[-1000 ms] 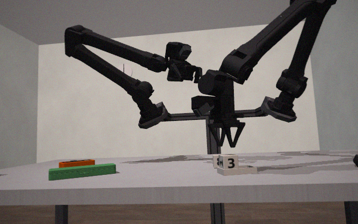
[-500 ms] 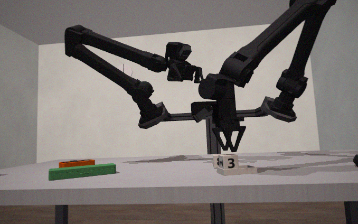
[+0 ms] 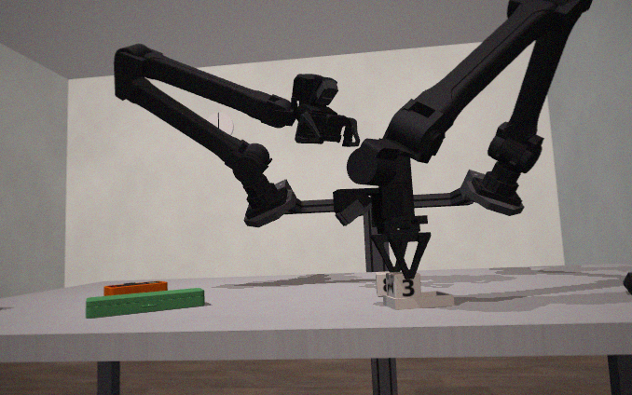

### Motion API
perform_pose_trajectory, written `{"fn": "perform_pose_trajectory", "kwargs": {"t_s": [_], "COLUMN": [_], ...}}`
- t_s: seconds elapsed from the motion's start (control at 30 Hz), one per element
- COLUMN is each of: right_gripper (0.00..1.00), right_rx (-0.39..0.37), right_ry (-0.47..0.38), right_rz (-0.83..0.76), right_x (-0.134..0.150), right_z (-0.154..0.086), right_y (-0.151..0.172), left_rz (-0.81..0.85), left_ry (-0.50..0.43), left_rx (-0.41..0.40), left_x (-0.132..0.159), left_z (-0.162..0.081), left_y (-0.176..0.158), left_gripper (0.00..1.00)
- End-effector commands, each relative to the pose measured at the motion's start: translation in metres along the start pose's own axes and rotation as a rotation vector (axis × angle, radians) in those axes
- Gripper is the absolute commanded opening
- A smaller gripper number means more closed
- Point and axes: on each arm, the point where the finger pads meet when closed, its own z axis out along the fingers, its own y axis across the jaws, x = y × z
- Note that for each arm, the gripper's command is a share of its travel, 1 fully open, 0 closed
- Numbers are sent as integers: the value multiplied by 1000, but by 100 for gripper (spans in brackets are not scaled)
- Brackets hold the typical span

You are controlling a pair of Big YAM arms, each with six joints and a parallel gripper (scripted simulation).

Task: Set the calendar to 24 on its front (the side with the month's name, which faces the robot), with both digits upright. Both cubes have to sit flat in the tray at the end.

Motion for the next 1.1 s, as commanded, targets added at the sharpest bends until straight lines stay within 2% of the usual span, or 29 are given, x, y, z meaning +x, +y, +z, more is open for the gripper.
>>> {"fn": "perform_pose_trajectory", "kwargs": {"t_s": [0.0, 0.43, 0.53, 0.9, 0.93, 1.07], "right_gripper": [100, 100, 100, 100, 100, 100], "right_rx": [0, 0, 0, 0, 0, 0], "right_ry": [-10, -10, -10, -10, -10, -10], "right_rz": [14, 14, 14, 14, 14, 14], "right_x": [-5, -5, -5, -5, -5, -5], "right_z": [0, 0, 0, 0, 0, 0], "right_y": [1, 1, 1, 1, 1, 1], "left_rz": [-6, -19, -4, -16, -16, -15], "left_ry": [-28, -18, -29, -36, -36, -34], "left_rx": [-19, -16, -20, -27, -27, -25], "left_x": [-16, -10, -17, -17, -17, -12], "left_z": [-1, 24, 19, 17, 17, 15], "left_y": [12, 18, 12, 17, 17, 14], "left_gripper": [69, 69, 69, 69, 61, 61]}}
